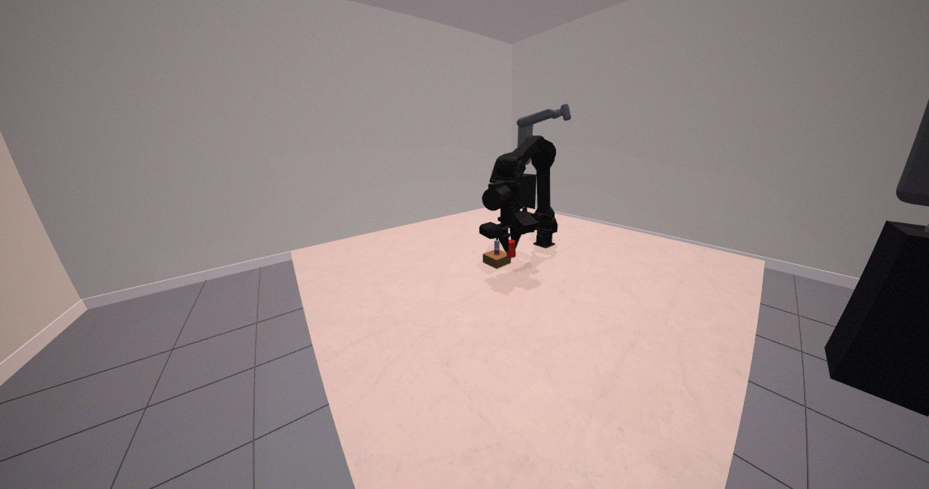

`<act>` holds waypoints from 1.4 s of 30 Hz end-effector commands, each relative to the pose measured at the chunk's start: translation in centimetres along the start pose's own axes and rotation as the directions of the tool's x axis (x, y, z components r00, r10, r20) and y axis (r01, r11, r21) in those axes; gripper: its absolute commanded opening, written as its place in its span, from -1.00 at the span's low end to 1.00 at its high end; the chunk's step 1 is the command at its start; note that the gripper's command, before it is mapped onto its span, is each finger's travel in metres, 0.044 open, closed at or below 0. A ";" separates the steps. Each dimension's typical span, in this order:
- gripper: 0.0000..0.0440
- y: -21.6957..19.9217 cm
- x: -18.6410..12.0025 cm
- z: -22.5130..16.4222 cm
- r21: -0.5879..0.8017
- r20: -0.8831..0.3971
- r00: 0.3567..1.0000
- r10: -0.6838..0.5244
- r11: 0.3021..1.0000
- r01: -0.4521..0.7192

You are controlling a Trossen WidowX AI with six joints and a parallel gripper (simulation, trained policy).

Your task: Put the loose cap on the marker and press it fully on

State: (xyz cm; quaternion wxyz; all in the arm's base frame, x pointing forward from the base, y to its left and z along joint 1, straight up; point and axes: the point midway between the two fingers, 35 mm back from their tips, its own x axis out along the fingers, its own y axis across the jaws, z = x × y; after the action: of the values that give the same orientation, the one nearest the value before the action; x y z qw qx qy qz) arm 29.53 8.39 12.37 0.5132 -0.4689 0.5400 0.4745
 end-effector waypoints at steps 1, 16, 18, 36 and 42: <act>-0.64 -0.2 -1.1 -0.9 0.005 0.000 1.000 -0.014 1.000 0.014; -0.72 0.7 -3.9 -5.9 0.051 -0.004 1.000 0.007 0.999 -0.006; -0.73 0.8 -4.1 -6.6 0.061 -0.005 1.000 0.011 0.998 -0.011; -0.86 1.8 -3.3 -9.4 0.099 0.009 0.998 0.058 0.993 -0.058; -0.89 1.9 -2.2 -9.4 0.097 0.013 0.997 0.072 0.993 -0.073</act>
State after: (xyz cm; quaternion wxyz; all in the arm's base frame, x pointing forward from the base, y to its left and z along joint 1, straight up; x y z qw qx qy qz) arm 26.72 -0.78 15.23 0.5210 -0.4229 0.5782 0.4642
